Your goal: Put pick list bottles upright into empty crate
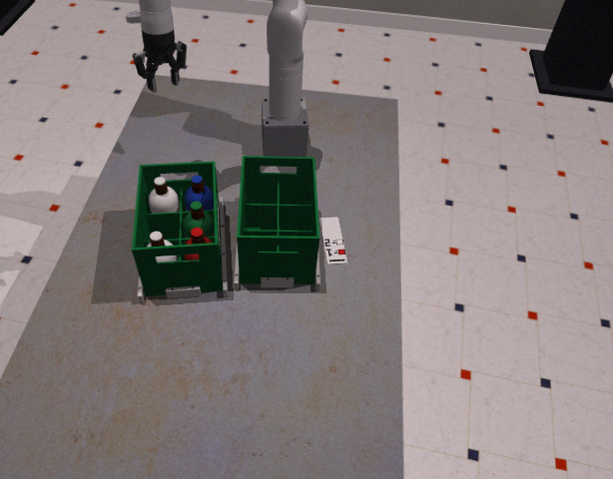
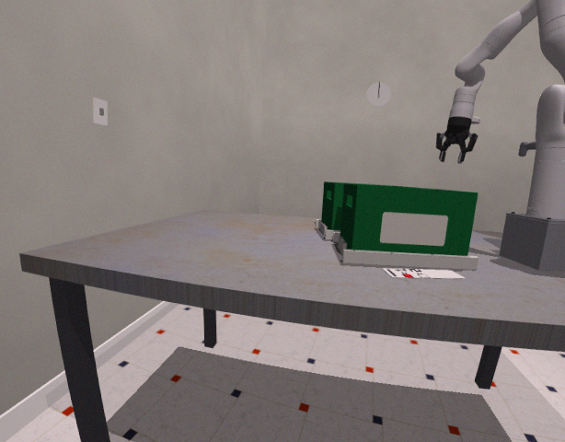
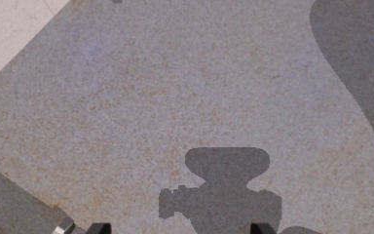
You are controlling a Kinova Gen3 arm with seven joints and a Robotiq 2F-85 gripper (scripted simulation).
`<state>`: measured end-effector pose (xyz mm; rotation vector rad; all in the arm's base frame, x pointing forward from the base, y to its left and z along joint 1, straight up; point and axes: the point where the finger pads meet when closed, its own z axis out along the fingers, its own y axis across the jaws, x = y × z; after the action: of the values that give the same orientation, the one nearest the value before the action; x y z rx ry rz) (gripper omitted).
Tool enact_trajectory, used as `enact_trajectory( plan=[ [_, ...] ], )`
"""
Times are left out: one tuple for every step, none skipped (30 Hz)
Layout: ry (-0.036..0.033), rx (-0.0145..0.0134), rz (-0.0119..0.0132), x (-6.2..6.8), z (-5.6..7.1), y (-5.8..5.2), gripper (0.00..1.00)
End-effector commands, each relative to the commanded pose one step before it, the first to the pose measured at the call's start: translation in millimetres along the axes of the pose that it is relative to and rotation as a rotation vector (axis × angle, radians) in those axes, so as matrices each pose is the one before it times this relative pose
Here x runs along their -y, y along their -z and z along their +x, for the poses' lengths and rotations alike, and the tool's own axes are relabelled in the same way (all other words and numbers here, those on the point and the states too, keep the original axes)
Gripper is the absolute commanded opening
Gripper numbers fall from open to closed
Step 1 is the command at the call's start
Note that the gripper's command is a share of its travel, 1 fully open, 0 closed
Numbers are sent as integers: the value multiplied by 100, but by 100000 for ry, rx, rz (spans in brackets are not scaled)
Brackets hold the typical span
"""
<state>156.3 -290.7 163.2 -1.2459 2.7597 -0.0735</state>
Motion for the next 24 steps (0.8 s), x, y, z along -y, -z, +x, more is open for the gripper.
enact_trajectory(
  plan=[
    [11,-43,160,166,-56,1336,67],
    [0,0,0,44,-39,497,67],
    [0,0,0,44,-39,497,67],
    [0,0,0,44,-39,497,67],
    [0,0,0,44,-39,497,67],
    [0,0,0,44,-39,497,67],
    [0,0,0,44,-39,497,67],
    [0,0,0,44,-39,497,67],
    [0,0,0,44,-39,497,67],
    [0,0,0,44,-39,497,67],
    [0,0,0,44,-39,497,67],
    [0,0,0,44,-39,497,67],
    [0,0,0,44,-39,497,67],
    [0,0,0,0,0,0,67],
    [0,0,0,0,0,0,67],
    [0,0,0,45,-38,499,67],
    [0,0,0,43,-39,496,67],
    [0,0,0,43,-39,496,67],
    [0,0,0,39,-34,441,67],
    [-3319,-300,-48,-250,-432,-10,67],
    [-210,704,-234,337,-332,-154,67],
    [0,2,2,336,-332,-156,67],
    [-3265,457,-488,242,-431,-67,67],
    [-231,31,-36,239,-441,-72,67]
  ],
)
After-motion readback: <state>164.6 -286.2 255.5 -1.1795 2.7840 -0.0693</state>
